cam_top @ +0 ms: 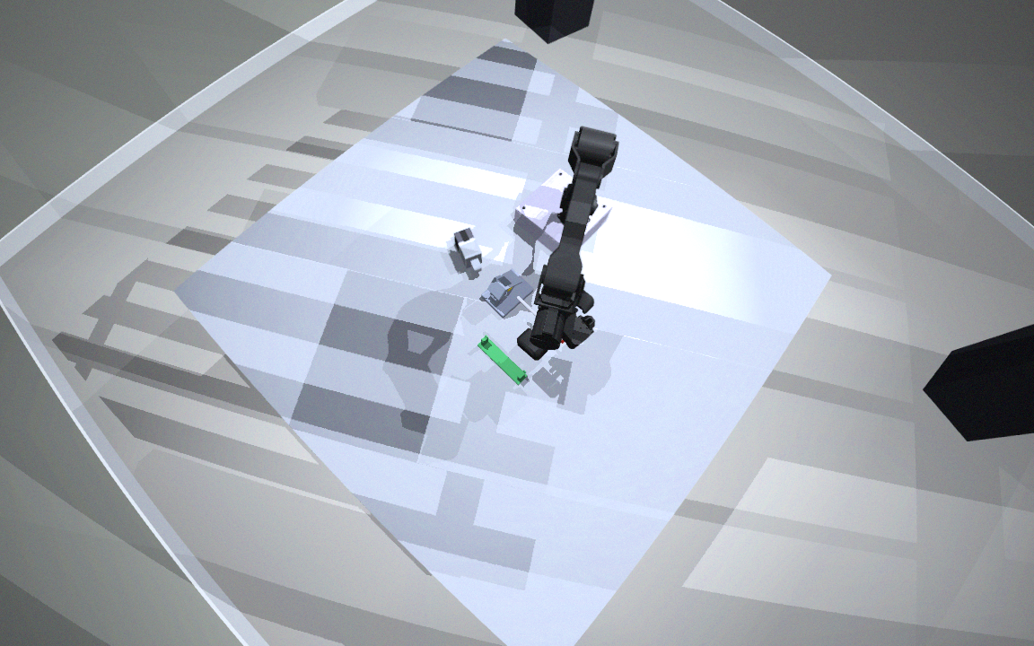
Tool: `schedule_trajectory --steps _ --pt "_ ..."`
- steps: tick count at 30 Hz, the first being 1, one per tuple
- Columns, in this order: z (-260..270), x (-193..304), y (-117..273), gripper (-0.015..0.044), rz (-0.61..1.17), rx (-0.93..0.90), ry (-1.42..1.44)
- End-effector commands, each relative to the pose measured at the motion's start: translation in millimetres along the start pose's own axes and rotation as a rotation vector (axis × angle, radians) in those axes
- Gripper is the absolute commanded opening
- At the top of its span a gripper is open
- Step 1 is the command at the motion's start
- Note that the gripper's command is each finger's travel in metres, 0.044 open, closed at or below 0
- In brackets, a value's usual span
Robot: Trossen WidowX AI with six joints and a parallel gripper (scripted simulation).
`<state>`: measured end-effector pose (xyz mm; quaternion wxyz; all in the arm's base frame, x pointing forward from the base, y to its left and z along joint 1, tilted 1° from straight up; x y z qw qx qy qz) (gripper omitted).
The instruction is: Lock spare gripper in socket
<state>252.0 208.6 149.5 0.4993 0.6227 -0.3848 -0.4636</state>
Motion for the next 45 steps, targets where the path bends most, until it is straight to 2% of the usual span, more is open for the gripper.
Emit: schedule_trajectory --steps 1,7,45 --pt "0.2 0.3 -1.1 0.0000 0.000 -0.001 0.000" --pt "-1.8 -0.3 -0.9 0.0000 0.000 -0.001 0.000" --pt "-109.9 -26.0 -0.1 0.0000 -0.003 0.006 0.018"
Point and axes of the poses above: the point midway between the two fingers, 35 mm back from their tips, its own y axis back along the fingers, its own z axis across the jaws, x = y × z, the point moved 9 cm from there along y, back along the fingers, and after that the axes turned 8 degrees about y, right-handed, at the moved point
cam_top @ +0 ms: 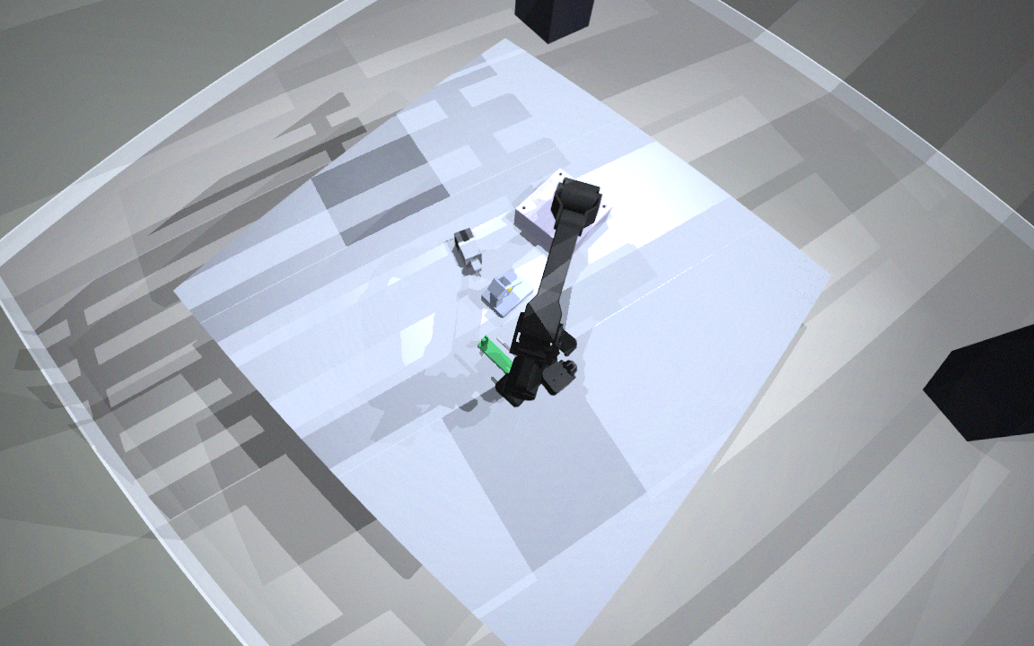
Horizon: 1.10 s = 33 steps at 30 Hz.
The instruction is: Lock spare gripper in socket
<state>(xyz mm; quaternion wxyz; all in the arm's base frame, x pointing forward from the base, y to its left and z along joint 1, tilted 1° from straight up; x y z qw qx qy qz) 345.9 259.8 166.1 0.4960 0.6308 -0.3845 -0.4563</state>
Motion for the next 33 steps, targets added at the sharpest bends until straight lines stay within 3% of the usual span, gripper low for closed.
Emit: schedule_trajectory --steps 1,33 --pt "-5.2 -0.3 -4.4 0.0000 0.000 -0.012 0.003" --pt "1.3 10.1 -47.7 0.0000 -0.012 0.033 0.010"
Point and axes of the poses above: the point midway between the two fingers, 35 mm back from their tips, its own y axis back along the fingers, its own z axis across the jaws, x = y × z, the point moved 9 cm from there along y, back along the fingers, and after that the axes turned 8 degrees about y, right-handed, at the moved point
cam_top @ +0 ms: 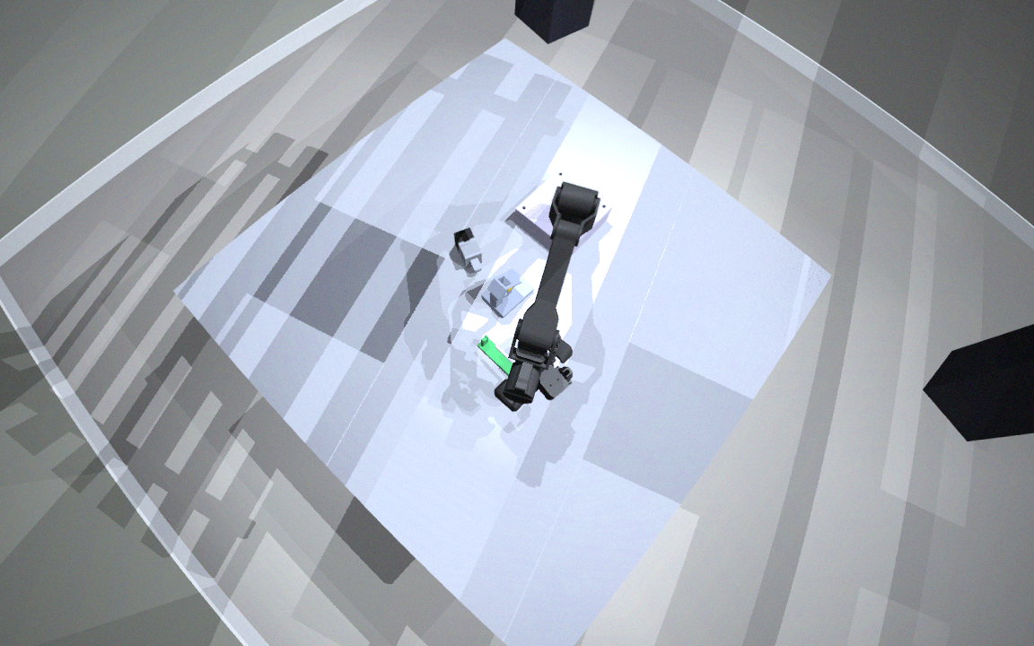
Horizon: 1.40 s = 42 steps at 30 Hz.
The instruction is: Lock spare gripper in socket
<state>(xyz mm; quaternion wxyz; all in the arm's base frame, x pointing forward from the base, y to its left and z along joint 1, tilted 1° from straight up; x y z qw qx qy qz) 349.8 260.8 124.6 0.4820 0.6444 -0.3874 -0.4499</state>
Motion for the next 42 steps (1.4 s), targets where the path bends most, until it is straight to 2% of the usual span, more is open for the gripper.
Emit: schedule_trajectory --steps 1,18,42 --pt "2.1 2.3 -8.2 0.0000 0.001 -0.004 0.003" --pt "6.6 8.1 -30.0 0.0000 -0.008 0.021 0.007" --pt "6.7 8.2 -30.2 0.0000 -0.008 0.021 0.007"
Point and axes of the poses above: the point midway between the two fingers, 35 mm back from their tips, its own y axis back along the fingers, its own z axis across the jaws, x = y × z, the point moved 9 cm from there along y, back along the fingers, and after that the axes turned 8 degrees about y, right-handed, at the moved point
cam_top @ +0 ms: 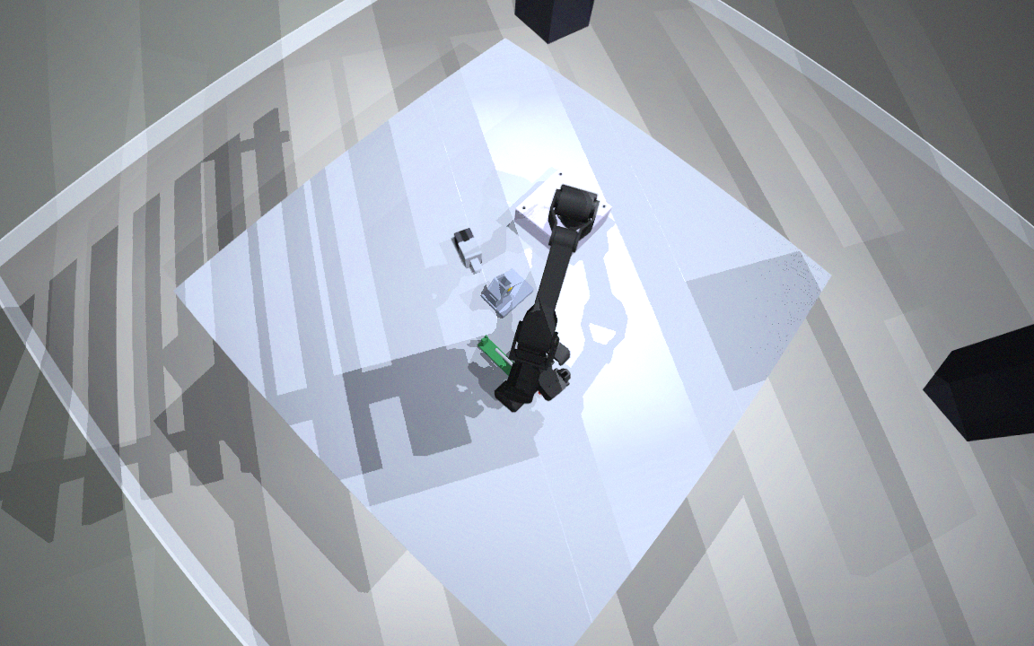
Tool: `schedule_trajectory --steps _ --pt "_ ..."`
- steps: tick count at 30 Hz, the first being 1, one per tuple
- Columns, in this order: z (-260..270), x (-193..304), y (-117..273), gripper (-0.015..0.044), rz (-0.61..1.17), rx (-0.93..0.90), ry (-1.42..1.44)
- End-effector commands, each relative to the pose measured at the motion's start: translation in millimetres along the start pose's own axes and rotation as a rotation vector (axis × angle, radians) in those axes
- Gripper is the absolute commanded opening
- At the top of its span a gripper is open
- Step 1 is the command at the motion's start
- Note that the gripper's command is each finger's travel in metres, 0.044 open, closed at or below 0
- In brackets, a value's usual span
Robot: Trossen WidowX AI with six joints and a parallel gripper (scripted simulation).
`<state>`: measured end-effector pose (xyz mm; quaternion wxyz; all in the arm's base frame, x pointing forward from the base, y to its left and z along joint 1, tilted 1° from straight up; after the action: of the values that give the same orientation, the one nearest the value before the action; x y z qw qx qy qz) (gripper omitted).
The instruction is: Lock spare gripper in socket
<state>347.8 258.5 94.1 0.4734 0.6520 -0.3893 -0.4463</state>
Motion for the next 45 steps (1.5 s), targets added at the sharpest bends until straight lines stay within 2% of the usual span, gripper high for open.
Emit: schedule_trajectory --steps 1,4,12,16,45 --pt "0.2 0.3 -1.3 0.0000 0.000 -0.002 0.004" --pt "0.2 0.3 -1.3 0.0000 0.000 -0.002 0.004" --pt "0.0 0.0 0.0 0.0200 0.000 0.000 0.000" --pt "0.0 0.0 0.0 0.0200 0.000 0.000 0.000" --pt "-7.6 -16.4 71.1 0.0200 0.009 -0.028 -0.001"
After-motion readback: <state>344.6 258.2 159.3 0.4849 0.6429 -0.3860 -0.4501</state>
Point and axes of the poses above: the point midway between the two fingers, 35 mm back from their tips, its own y axis back along the fingers, its own z axis across the jaws, x = y × z, the point moved 9 cm from there along y, back along the fingers, and after that the axes turned 8 degrees about y, right-handed, at the moved point
